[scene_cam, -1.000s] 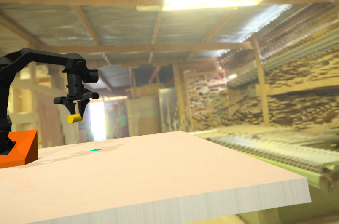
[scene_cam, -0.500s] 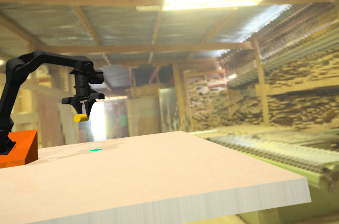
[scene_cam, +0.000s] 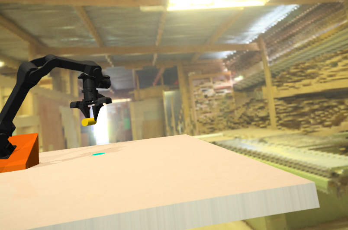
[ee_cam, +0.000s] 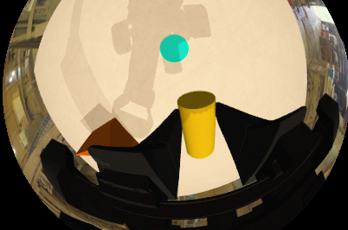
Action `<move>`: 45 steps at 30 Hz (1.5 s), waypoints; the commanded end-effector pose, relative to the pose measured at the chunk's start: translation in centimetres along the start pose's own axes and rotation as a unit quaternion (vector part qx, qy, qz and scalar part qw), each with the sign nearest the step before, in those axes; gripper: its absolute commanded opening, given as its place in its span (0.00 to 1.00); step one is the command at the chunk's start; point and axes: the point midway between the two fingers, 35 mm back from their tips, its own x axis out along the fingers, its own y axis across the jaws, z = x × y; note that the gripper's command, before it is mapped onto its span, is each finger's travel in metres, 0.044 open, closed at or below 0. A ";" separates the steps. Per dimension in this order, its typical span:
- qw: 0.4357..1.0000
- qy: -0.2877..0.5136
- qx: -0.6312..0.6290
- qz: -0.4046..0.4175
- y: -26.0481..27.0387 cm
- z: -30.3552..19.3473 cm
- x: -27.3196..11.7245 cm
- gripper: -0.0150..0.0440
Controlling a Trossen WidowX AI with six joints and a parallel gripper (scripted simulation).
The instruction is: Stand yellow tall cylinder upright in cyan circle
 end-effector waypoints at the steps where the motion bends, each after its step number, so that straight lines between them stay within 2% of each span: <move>1: 1.000 -0.001 0.005 0.001 0.3 1.6 0.2 0.43; 16: 1.000 0.002 0.013 0.003 1.4 5.6 1.1 0.43; 45: 0.995 -0.071 0.028 0.061 1.8 6.1 2.8 0.43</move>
